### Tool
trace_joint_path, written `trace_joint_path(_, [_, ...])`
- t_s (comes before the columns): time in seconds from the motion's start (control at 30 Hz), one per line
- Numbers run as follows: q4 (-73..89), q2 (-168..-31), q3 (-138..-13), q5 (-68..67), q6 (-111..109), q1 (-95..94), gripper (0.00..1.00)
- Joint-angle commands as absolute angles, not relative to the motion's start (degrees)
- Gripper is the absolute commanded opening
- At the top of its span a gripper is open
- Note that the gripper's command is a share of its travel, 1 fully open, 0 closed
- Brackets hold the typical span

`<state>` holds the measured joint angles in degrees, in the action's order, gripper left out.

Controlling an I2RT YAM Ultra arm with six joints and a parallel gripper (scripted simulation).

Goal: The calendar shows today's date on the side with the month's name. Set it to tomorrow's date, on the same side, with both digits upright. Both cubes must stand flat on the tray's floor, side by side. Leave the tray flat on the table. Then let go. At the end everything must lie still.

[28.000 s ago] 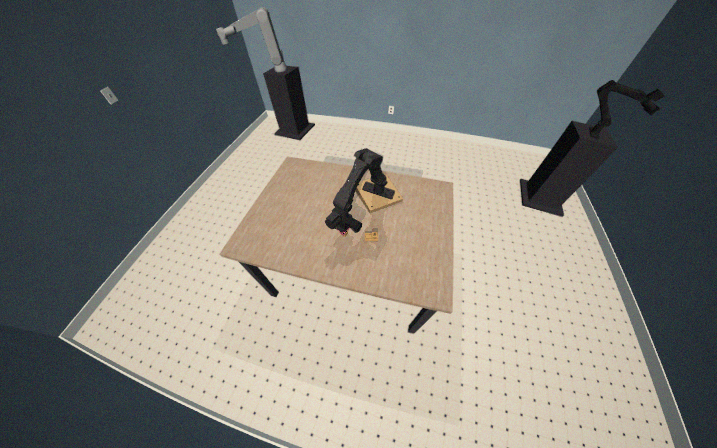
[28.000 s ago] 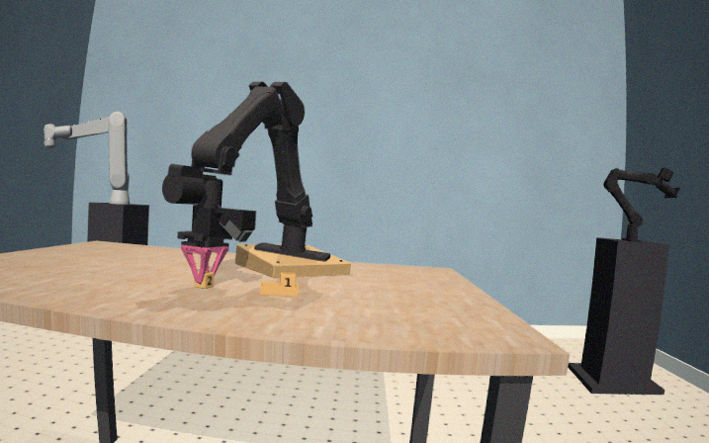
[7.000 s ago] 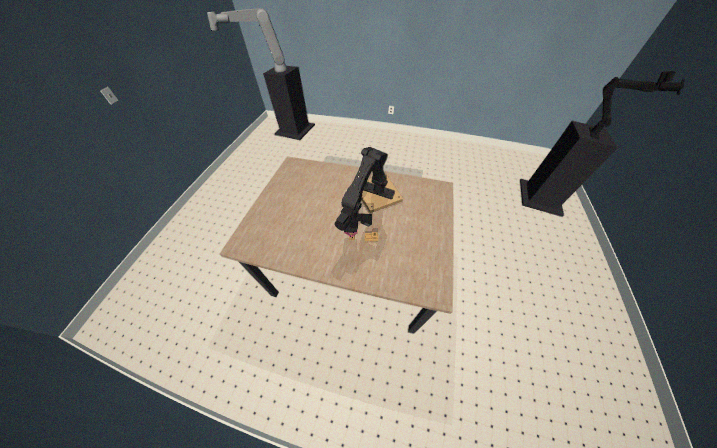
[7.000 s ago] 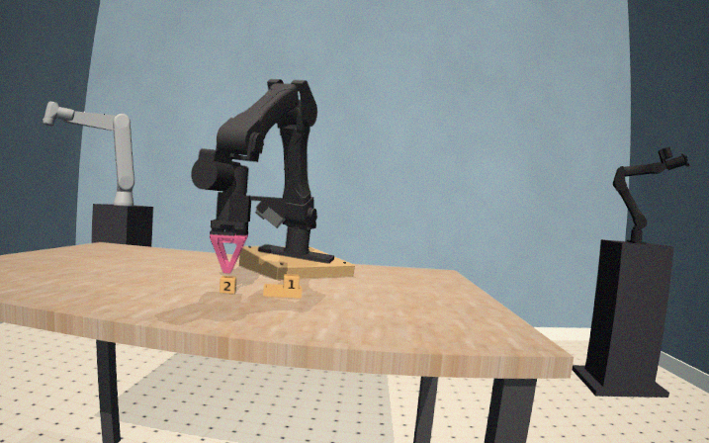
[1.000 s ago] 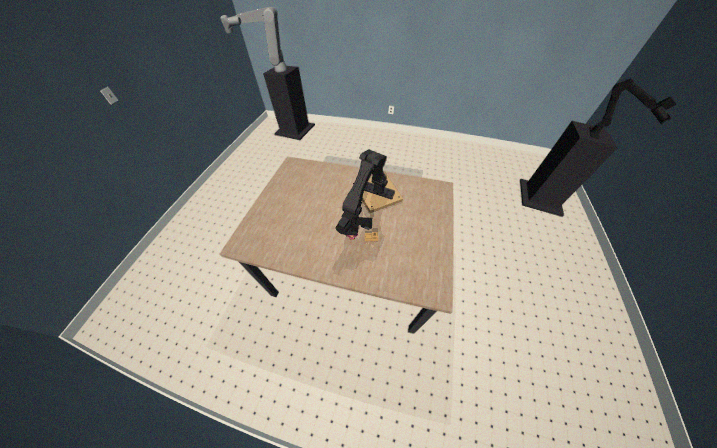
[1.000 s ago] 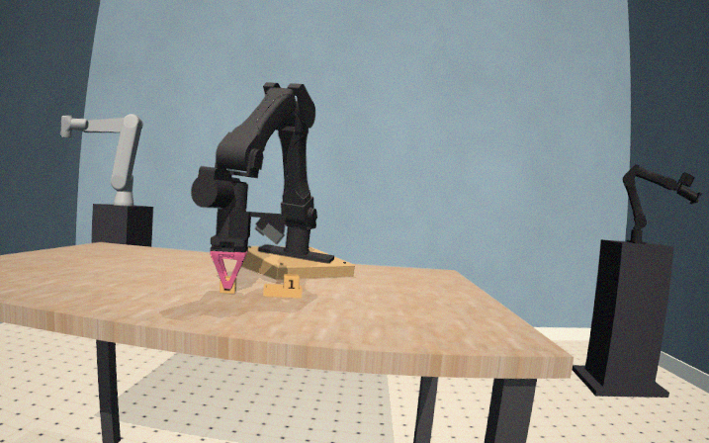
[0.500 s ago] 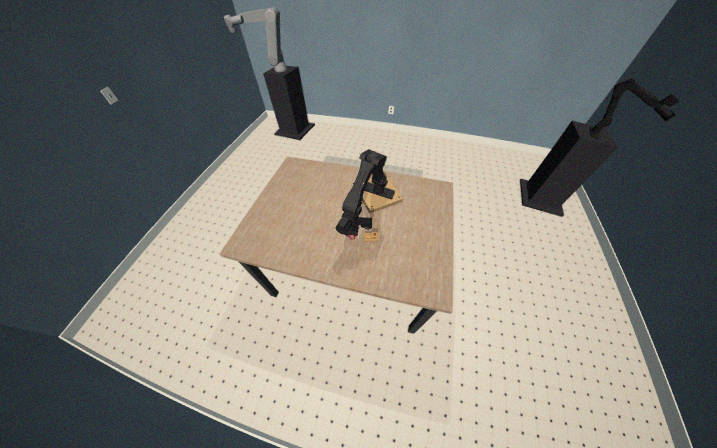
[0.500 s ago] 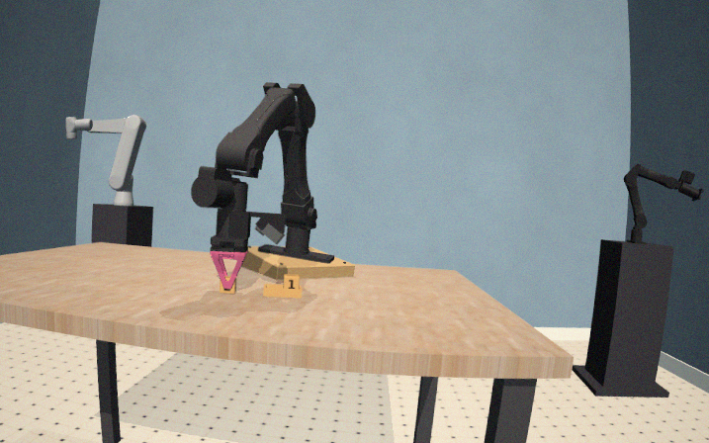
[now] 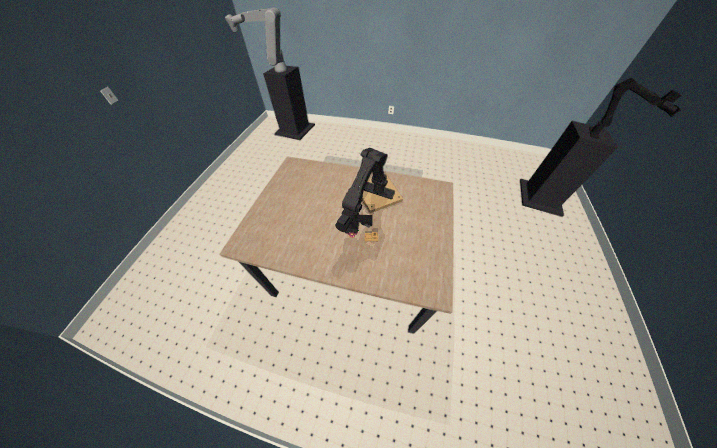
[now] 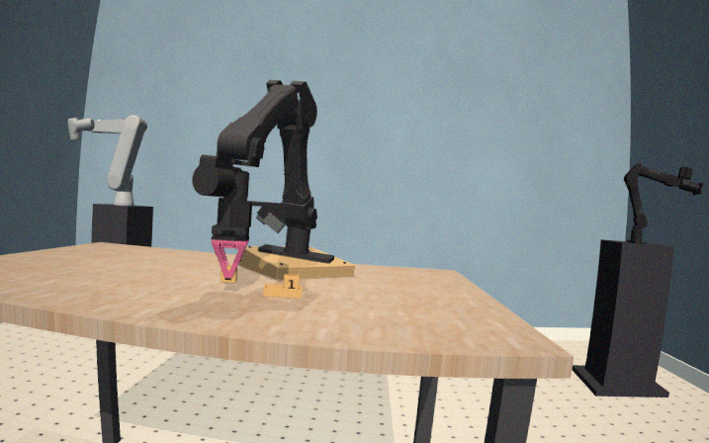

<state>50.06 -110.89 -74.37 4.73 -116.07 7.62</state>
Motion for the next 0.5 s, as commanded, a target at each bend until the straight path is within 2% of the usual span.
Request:
trace_joint_path(0.0, [56.84,-106.09,-78.62,5.02,-116.75,8.65,0.26])
trace_joint_path(0.47, [67.44,-104.26,-87.29,5.16,-117.28,9.16,0.26])
